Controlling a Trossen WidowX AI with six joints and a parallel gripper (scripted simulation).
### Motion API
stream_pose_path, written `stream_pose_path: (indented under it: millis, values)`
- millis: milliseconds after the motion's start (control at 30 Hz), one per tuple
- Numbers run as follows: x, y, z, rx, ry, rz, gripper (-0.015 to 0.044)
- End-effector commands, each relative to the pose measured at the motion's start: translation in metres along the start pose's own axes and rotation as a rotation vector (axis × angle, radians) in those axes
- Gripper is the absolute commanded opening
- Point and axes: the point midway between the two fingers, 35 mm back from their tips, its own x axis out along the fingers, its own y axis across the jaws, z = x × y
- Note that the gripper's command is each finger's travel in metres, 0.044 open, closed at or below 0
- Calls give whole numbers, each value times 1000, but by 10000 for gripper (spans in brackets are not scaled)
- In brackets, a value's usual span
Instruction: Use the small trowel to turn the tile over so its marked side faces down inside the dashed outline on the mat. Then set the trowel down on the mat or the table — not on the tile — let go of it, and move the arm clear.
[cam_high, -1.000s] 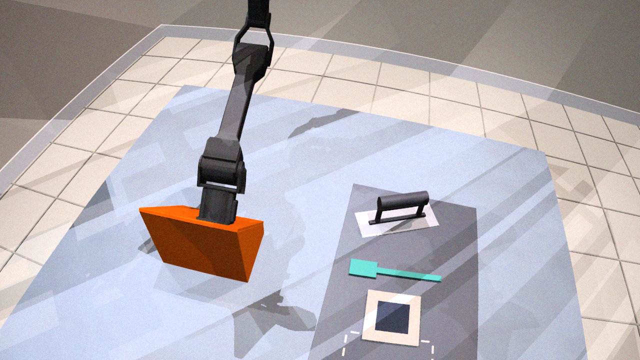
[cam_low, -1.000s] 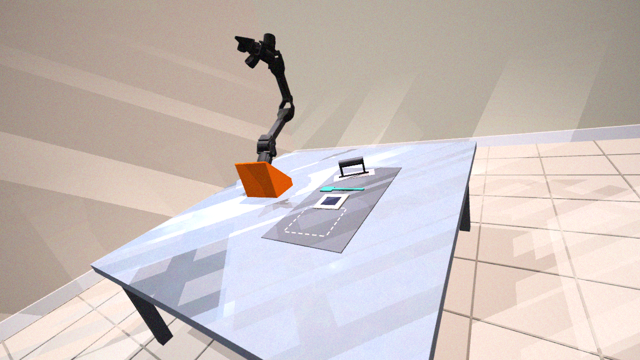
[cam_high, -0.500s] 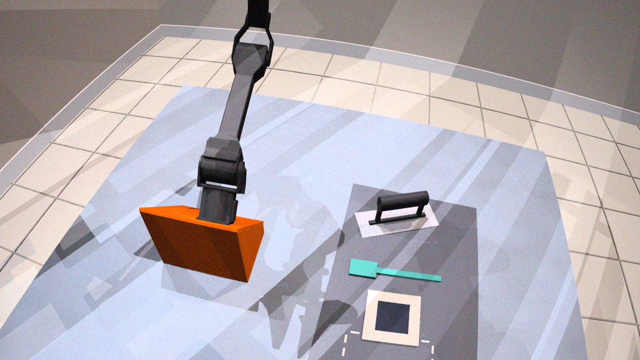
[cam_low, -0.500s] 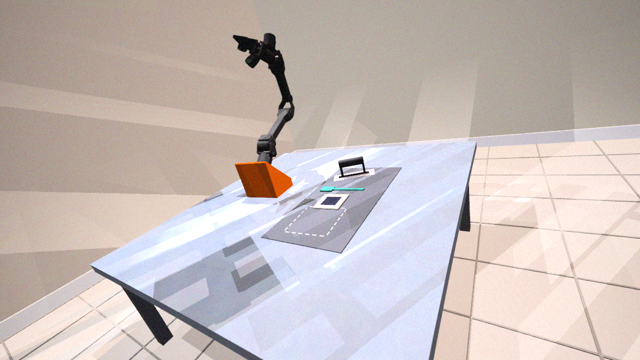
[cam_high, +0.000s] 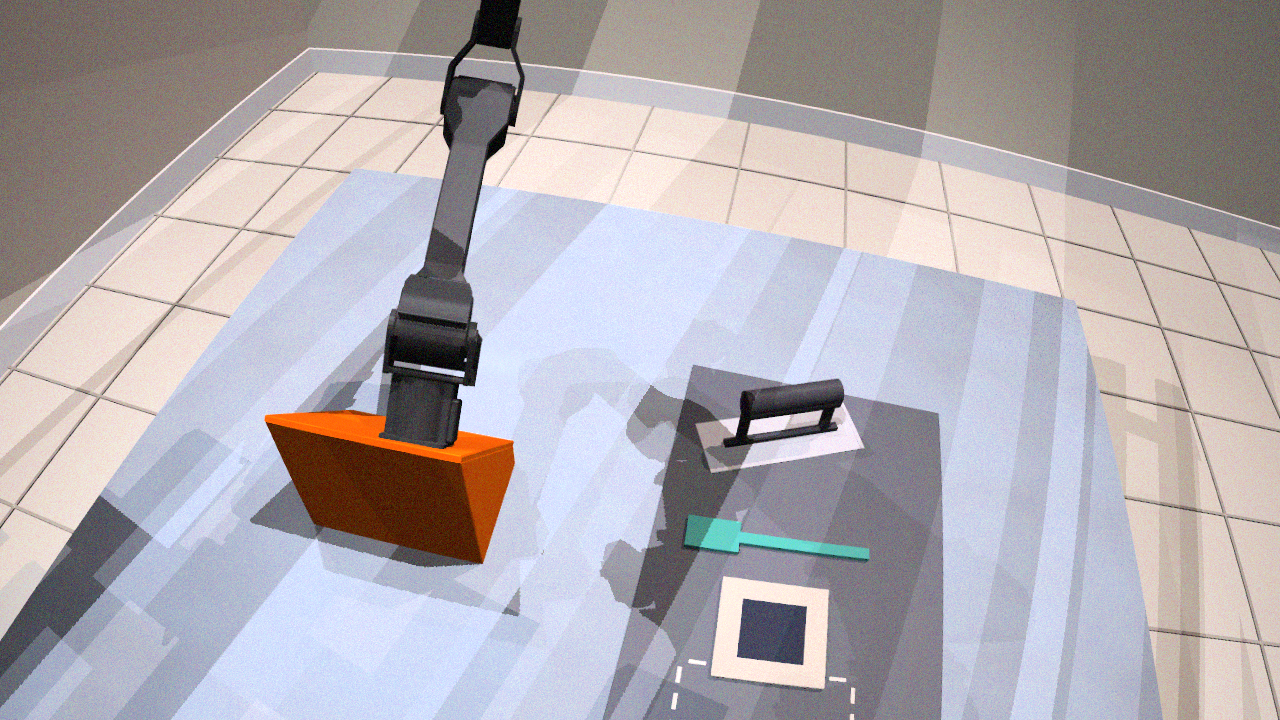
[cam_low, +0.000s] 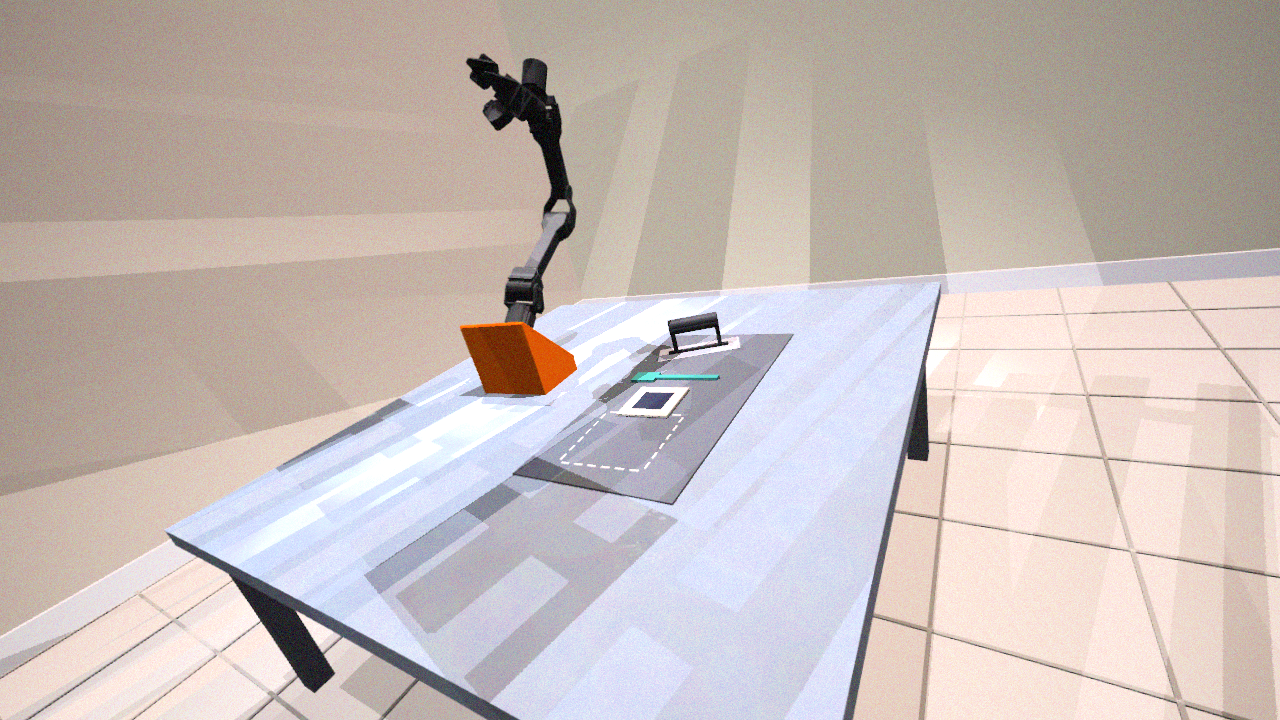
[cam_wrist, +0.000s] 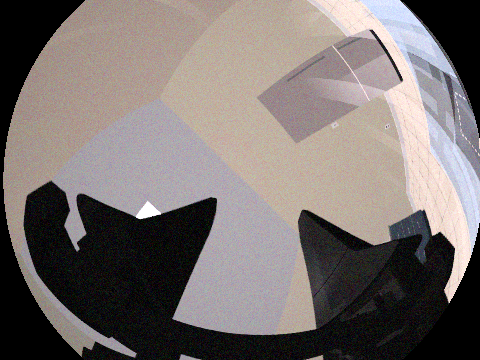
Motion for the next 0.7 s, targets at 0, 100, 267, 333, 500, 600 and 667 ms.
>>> stream_pose_path:
  millis: [0, 100, 267, 333, 500, 600, 667]
  values:
    - [7, -19, -5, -87, 17, -61, 270]
    - [10, -34, -10, -167, 36, -110, 270]
    - [14, -61, -19, -301, 75, -189, 270]
    - [15, -72, -22, -355, 93, -223, 270]
    - [17, -101, -29, -489, 146, -306, 270]
    - [17, -119, -33, -569, 181, -354, 270]
    - [16, -125, -36, -572, 192, -365, 270]
